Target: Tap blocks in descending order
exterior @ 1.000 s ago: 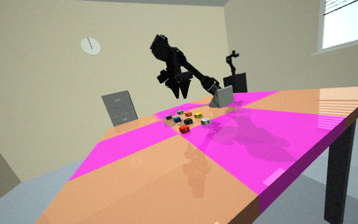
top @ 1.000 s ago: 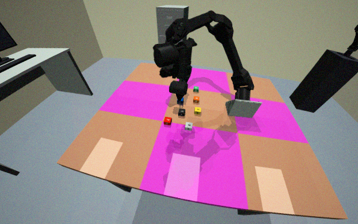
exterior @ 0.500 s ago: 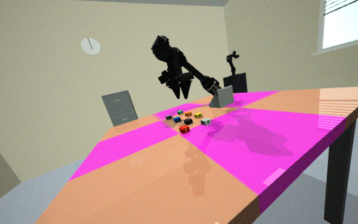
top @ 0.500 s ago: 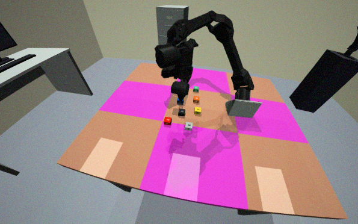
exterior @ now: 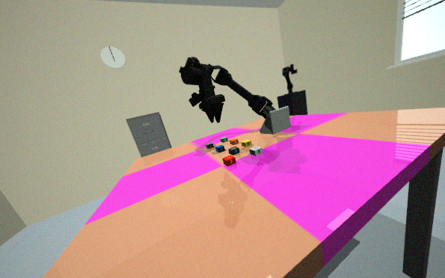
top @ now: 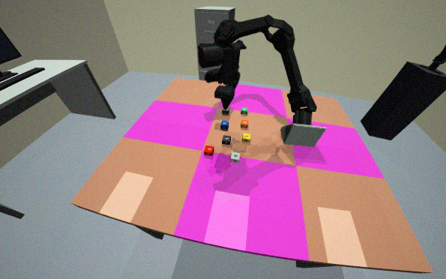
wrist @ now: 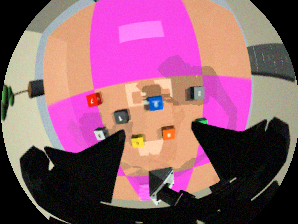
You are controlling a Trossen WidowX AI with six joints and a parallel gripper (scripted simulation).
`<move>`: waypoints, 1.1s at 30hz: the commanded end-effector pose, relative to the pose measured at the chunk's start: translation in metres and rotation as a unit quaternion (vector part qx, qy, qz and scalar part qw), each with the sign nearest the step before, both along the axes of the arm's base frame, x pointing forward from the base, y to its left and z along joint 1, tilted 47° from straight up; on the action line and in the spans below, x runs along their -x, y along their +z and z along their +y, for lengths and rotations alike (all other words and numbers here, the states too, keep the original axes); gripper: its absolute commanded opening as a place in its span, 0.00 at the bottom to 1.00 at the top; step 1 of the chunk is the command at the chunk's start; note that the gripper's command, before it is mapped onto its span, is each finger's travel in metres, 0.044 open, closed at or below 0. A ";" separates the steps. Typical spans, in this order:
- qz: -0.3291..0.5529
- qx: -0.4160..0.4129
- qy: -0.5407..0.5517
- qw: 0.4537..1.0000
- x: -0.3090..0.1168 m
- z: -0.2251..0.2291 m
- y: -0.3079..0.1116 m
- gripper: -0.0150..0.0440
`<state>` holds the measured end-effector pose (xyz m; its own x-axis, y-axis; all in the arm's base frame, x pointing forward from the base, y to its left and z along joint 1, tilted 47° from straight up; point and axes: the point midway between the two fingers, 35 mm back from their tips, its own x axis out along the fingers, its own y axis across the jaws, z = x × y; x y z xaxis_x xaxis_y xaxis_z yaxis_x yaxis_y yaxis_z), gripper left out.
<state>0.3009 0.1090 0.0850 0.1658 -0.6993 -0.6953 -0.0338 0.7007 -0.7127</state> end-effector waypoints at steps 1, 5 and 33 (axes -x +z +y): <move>0.010 0.008 0.007 1.000 0.003 -0.004 0.000 0.93; 0.010 0.008 0.007 1.000 0.003 -0.004 0.000 0.93; 0.010 0.010 0.007 1.000 -0.021 -0.084 0.089 0.93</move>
<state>0.3221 0.0281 0.1717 0.1645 -0.7065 -0.6883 -0.0414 0.6923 -0.7204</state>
